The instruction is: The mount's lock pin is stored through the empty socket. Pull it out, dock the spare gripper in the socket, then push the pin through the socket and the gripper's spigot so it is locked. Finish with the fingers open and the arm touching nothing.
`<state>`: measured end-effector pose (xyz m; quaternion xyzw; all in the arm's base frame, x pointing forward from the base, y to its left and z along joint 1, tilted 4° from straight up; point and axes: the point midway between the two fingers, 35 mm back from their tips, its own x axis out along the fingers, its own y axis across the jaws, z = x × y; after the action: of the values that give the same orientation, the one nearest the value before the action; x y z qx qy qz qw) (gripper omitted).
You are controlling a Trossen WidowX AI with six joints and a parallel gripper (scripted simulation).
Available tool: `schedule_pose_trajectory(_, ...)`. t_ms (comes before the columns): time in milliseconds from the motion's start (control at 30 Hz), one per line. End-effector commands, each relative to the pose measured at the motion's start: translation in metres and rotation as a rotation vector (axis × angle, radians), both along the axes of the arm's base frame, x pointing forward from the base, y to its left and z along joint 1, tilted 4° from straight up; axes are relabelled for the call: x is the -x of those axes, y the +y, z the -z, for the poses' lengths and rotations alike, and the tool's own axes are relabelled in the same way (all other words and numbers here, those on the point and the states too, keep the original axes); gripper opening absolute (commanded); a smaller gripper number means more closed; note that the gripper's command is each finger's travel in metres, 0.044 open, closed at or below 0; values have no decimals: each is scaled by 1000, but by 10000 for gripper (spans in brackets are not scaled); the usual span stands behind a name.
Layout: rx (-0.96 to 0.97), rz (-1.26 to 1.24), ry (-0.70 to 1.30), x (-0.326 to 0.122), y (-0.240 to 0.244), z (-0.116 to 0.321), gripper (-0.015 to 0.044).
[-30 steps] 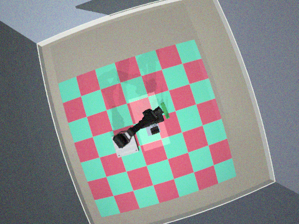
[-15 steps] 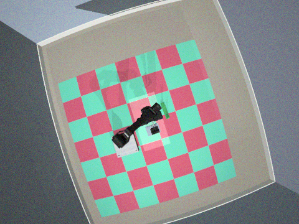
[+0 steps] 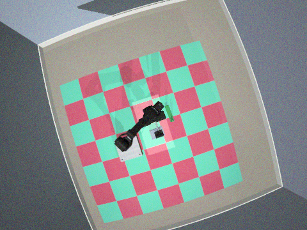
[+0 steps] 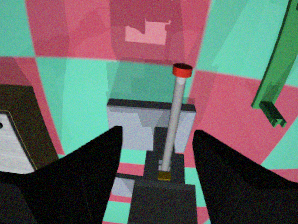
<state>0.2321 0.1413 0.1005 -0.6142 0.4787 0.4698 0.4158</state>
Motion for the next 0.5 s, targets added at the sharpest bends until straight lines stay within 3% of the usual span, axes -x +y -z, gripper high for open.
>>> schedule_pose_trajectory(0, -2, 1, -1, 1, 6, -9, 200)
schedule_pose_trajectory(100, 1, -1, 2, 3, 10, -14, 200)
schedule_pose_trajectory(400, 4, -3, 3, 2, 5, -8, 436)
schedule_pose_trajectory(467, 4, -3, 3, 2, 5, -8, 440)
